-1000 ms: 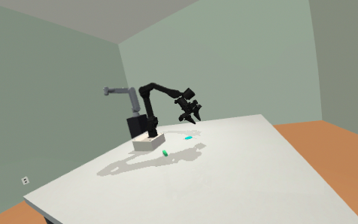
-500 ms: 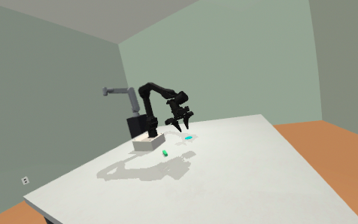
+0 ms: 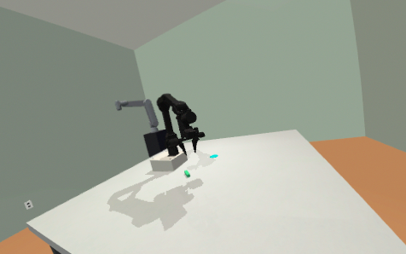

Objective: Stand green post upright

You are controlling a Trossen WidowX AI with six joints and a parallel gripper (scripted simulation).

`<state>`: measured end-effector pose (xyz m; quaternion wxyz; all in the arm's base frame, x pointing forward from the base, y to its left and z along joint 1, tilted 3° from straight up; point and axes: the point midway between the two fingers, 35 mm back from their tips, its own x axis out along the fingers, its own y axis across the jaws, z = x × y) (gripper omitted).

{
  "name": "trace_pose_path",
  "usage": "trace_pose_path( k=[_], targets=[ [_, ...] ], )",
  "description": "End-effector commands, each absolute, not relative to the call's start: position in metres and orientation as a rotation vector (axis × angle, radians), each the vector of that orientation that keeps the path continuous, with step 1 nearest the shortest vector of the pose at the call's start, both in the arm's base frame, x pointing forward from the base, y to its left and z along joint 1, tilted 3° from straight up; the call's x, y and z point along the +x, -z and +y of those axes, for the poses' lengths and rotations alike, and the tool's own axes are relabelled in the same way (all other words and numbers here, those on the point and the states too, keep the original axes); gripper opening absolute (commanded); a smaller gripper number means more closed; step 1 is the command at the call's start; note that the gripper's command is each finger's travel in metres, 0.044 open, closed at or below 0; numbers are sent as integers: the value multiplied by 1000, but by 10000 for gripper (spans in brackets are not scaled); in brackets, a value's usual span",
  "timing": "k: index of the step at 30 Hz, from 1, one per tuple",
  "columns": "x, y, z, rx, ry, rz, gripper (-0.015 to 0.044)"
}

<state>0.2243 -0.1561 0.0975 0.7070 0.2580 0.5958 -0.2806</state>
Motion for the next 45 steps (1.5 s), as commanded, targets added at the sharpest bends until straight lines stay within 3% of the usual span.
trace_pose_path(
  k=[1, 8, 17, 21, 29, 45],
  targets=[
    [204, -98, -164, 612, 622, 1363, 233],
    [186, -90, -172, 656, 622, 1399, 233],
    [194, 13, -172, 657, 622, 1400, 233],
    [193, 20, -171, 657, 622, 1400, 233],
    [193, 20, -171, 657, 622, 1400, 23],
    [195, -13, -175, 656, 622, 1399, 23]
  ],
)
